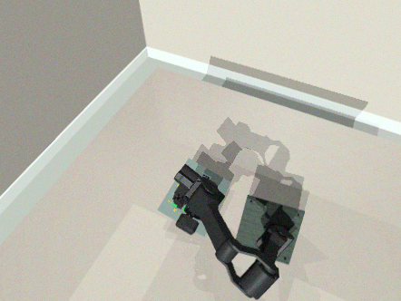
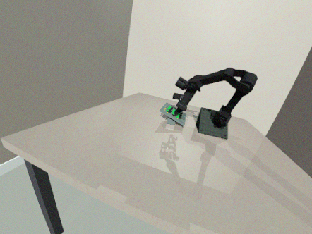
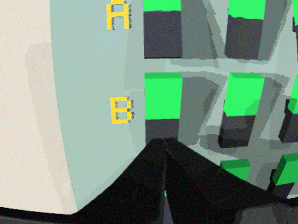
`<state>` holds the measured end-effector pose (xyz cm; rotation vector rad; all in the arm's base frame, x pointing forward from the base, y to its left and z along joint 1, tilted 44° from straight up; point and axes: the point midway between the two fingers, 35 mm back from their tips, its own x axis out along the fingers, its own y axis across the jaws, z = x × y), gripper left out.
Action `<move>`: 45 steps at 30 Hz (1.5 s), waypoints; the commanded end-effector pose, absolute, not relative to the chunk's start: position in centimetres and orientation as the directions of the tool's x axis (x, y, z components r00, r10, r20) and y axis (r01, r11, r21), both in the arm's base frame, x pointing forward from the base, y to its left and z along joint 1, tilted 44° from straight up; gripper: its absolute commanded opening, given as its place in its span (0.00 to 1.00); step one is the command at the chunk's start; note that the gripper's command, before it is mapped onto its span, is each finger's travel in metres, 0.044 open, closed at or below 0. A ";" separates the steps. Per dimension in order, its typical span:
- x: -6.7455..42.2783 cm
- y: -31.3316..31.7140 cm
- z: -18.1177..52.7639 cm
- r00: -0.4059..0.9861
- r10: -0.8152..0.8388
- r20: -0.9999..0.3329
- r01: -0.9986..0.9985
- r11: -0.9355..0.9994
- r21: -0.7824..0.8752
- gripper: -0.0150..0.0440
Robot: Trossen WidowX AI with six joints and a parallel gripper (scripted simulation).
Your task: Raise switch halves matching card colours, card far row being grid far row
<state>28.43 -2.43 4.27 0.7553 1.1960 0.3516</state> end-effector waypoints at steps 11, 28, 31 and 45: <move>24.9 -9.1 5.3 0.338 0.613 -0.714 0.141 0.717 0.683 0.25; 25.3 -7.7 0.4 0.316 0.624 -0.714 0.138 0.715 0.686 0.25; 25.3 -7.6 0.3 0.316 0.624 -0.714 0.138 0.715 0.686 0.25; 25.8 -6.8 -0.7 0.316 0.625 -0.714 0.137 0.715 0.686 0.25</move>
